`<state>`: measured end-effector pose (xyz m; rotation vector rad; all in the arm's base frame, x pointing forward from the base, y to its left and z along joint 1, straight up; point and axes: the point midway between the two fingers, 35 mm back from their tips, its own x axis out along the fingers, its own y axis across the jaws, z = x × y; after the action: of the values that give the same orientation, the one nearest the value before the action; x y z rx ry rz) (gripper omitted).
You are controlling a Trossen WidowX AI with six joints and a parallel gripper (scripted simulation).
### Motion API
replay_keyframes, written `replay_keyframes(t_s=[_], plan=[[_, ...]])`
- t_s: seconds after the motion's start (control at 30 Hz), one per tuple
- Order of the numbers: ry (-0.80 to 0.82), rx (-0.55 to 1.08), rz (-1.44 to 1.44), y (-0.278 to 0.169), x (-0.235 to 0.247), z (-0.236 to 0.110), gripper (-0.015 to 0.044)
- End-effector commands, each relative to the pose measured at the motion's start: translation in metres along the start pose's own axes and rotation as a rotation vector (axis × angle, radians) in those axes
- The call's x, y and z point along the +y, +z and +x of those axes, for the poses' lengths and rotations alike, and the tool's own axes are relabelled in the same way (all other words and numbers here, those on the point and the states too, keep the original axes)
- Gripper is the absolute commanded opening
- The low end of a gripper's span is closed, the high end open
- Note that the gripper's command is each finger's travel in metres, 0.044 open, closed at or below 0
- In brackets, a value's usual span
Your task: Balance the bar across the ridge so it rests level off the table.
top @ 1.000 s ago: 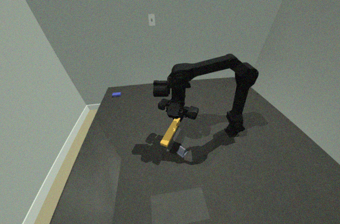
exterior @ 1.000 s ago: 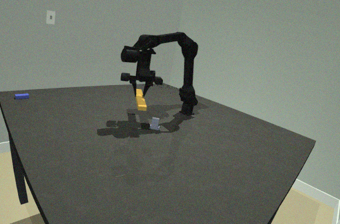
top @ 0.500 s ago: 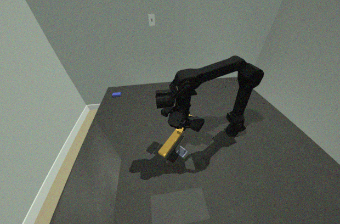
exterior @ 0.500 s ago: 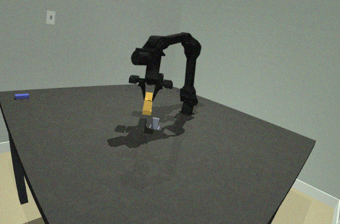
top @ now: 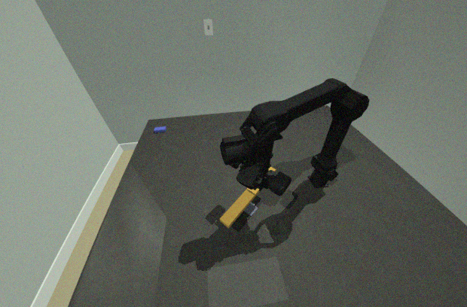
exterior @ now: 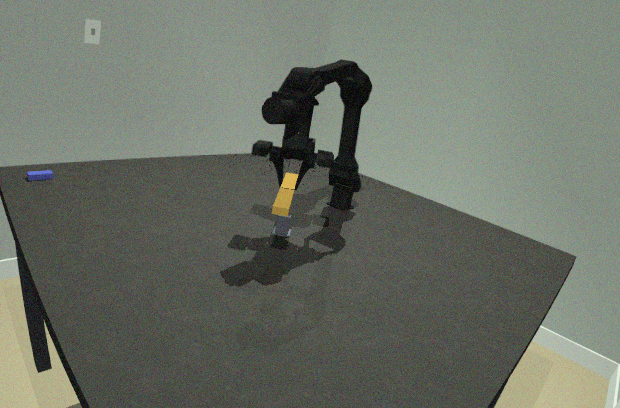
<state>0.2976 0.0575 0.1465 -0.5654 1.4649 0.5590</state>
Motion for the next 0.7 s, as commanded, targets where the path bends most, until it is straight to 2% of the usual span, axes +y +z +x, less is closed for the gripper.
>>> replay_keyframes(t_s=[0.0,0.67], plan=[[-0.001,0.0,0.013,0.0,0.001,0.003,0.0],[-0.001,0.0,0.016,0.0,0.002,0.035,0.0]])
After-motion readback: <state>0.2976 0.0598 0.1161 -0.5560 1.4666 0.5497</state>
